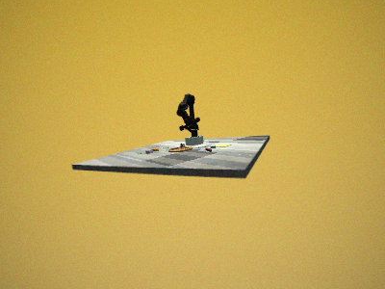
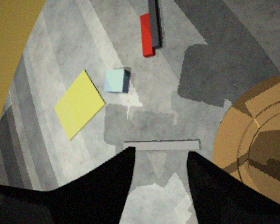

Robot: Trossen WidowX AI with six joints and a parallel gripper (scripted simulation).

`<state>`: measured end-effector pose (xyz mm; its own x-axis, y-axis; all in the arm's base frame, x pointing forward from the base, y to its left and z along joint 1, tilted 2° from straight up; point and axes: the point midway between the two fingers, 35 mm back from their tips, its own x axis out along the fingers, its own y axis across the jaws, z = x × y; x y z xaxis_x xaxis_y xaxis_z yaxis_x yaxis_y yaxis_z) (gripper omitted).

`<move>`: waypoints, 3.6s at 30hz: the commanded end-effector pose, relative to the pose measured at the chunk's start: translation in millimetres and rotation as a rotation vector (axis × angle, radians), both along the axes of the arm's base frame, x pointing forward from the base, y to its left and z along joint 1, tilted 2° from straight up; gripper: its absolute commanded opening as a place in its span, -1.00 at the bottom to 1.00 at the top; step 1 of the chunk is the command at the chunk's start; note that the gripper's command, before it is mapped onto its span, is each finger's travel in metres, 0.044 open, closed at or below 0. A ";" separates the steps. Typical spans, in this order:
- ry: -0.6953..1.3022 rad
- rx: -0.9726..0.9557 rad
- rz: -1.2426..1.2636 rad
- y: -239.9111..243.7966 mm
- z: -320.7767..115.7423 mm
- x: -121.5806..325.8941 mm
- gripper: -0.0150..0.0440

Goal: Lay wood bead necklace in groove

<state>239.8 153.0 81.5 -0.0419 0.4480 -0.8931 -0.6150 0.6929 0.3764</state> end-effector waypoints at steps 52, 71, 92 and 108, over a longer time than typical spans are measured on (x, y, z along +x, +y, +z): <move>-0.179 -0.449 0.662 -144.0 -80.7 -5.3 0.05; -0.182 -0.448 0.657 -143.7 -84.3 -4.3 -0.49; -0.182 -0.448 0.657 -143.7 -84.3 -4.3 -0.49; -0.182 -0.448 0.657 -143.7 -84.3 -4.3 -0.49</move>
